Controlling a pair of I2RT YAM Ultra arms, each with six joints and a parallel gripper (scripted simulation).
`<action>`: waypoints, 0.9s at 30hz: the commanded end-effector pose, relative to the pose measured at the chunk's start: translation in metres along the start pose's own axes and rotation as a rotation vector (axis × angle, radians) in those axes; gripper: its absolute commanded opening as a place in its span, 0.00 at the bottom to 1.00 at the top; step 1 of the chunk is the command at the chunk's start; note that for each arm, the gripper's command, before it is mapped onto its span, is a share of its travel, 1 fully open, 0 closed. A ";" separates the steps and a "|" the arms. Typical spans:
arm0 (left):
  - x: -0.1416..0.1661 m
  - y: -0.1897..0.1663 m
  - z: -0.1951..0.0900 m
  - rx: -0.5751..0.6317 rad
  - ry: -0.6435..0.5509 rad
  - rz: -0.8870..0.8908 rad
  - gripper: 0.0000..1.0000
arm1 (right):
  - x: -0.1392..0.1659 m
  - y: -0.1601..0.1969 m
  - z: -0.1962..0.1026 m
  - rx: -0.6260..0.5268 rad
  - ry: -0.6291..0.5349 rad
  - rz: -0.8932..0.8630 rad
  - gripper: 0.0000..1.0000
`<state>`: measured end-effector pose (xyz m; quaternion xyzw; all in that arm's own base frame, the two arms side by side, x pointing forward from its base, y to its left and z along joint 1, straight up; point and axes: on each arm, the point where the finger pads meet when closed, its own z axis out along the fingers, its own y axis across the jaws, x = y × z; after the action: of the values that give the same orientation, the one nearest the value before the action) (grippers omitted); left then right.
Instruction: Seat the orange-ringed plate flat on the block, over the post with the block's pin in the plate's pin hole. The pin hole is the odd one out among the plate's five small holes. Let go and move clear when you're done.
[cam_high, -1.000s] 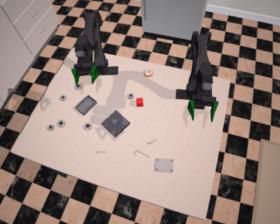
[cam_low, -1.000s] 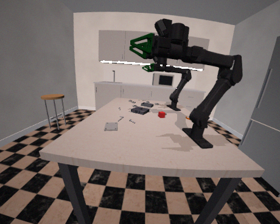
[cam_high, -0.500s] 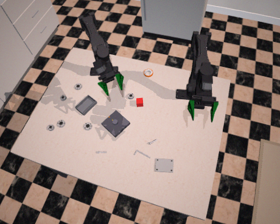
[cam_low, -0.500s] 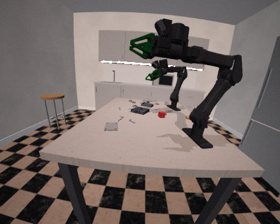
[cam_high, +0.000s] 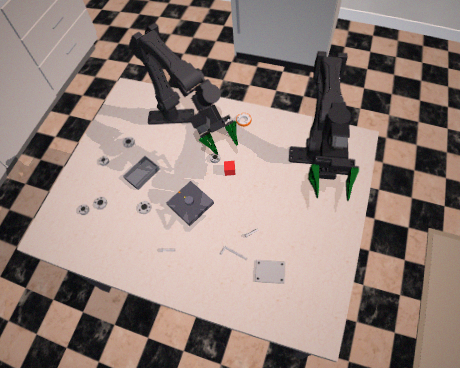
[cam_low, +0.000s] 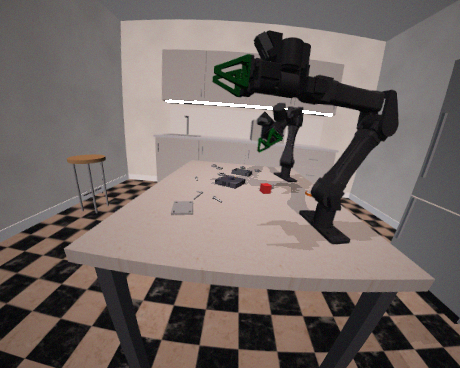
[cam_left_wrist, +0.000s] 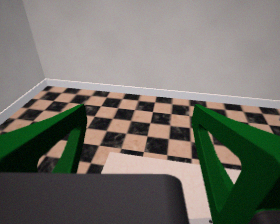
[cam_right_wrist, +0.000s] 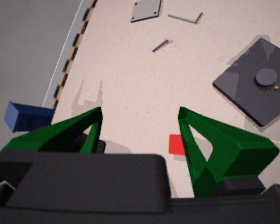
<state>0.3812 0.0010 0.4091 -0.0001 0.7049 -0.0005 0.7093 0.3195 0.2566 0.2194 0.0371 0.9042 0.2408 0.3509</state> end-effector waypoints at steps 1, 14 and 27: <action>-0.026 0.000 -0.005 -0.003 -0.062 0.007 0.77 | 0.025 0.013 -0.001 0.049 0.075 0.088 0.80; -0.026 0.000 -0.005 -0.003 -0.062 0.007 0.77 | 0.150 0.037 -0.003 0.201 0.307 0.105 0.80; -0.026 0.000 -0.005 -0.003 -0.062 0.007 0.77 | 0.270 0.028 -0.042 0.430 0.396 0.033 0.80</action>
<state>0.3812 0.0010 0.4091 -0.0001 0.7050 -0.0005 0.7093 0.1070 0.3364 0.0949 0.0428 0.9840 0.0975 0.1432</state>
